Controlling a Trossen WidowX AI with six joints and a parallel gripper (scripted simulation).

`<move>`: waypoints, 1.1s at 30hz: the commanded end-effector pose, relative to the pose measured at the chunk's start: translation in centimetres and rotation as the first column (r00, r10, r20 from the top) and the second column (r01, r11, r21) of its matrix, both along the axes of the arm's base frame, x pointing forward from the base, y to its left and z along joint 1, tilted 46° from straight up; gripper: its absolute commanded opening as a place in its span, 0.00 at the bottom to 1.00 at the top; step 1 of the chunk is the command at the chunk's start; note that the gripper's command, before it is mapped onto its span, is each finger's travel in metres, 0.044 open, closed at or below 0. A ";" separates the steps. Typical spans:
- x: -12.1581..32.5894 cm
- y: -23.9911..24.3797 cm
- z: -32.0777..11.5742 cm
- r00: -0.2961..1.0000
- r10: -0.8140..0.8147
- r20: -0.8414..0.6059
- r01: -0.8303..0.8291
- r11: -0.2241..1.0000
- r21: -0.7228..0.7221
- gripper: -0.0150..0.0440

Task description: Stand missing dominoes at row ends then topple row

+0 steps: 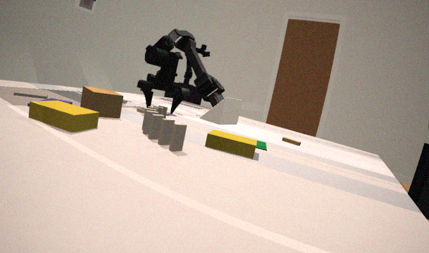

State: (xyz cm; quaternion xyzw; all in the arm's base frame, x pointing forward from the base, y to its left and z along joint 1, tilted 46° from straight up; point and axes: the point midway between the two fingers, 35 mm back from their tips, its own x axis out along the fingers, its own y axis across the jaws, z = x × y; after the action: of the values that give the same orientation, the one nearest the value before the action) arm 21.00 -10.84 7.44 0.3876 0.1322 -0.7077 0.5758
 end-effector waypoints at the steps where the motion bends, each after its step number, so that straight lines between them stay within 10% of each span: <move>1: -0.2 -0.2 -0.2 1.000 0.002 -0.009 -0.002 1.000 -0.004 1.00; 33: -0.2 -0.2 -0.2 1.000 0.002 -0.009 -0.002 1.000 -0.004 0.64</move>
State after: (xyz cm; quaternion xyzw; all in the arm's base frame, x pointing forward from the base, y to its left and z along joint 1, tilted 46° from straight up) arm 20.84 -10.97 7.26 0.3857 0.1328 -0.7091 0.5751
